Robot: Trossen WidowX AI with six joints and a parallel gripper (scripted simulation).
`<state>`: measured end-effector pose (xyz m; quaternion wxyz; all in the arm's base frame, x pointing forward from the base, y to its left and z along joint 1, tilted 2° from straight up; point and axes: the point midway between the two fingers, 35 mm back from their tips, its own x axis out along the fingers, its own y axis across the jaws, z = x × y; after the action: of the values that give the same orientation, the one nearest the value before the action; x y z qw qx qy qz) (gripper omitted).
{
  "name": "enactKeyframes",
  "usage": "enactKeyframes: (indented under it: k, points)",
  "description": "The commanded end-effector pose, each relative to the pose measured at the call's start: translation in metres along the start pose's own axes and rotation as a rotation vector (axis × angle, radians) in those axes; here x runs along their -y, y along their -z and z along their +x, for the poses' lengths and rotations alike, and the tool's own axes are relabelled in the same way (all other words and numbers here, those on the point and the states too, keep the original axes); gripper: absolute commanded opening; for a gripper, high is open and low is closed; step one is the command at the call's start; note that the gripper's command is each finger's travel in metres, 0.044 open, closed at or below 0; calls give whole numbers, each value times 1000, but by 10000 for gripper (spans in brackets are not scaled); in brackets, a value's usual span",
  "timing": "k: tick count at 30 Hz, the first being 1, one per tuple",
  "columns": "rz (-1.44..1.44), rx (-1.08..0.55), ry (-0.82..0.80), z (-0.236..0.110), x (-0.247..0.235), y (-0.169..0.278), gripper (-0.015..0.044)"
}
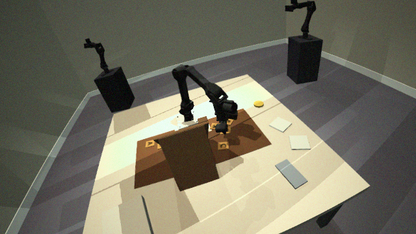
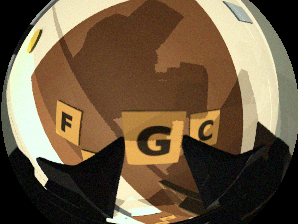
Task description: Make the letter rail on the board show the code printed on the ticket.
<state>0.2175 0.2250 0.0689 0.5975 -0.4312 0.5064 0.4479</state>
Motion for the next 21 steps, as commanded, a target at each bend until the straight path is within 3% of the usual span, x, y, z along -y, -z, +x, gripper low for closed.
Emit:
enactKeyframes:
  k: [1, 21]
  points:
    - [3, 102, 27, -19, 11, -12, 0]
    - [-7, 509, 189, -117, 57, -41, 0]
